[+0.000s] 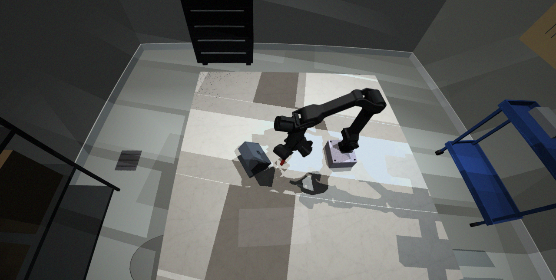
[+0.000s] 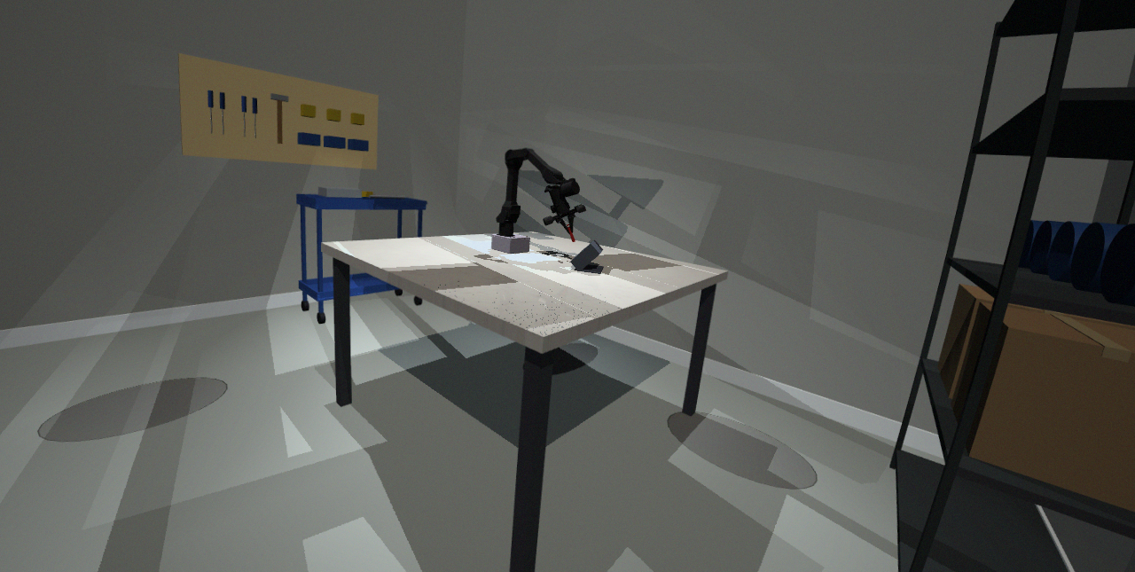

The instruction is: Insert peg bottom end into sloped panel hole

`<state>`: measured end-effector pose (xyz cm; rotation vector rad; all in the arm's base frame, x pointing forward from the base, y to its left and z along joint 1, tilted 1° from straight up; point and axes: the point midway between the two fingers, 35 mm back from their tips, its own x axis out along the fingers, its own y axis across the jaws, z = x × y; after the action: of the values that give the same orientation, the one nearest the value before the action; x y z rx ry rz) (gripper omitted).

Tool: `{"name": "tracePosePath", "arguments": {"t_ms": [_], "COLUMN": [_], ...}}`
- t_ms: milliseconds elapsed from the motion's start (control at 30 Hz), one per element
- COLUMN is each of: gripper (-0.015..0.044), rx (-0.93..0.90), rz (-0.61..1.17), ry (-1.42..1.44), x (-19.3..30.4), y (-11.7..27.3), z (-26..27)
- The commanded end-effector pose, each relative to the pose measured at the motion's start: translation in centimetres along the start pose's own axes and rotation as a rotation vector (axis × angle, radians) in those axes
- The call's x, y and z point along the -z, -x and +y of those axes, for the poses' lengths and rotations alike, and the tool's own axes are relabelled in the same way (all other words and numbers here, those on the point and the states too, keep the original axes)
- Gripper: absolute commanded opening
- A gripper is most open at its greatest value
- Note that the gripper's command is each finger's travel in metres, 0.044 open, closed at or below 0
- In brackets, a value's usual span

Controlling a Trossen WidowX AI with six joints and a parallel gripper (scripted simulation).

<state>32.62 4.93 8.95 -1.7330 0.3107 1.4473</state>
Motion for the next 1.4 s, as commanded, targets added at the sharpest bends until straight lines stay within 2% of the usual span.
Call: {"name": "tracePosePath", "arguments": {"t_ms": [0,1367], "gripper": [0.0,0.0], "rx": [0.026,0.215], "rz": [0.007,0.097], "ry": [-0.021,-0.155], "x": [0.4,4.9], "y": [0.3,2.4], "z": [0.2,2.1]}}
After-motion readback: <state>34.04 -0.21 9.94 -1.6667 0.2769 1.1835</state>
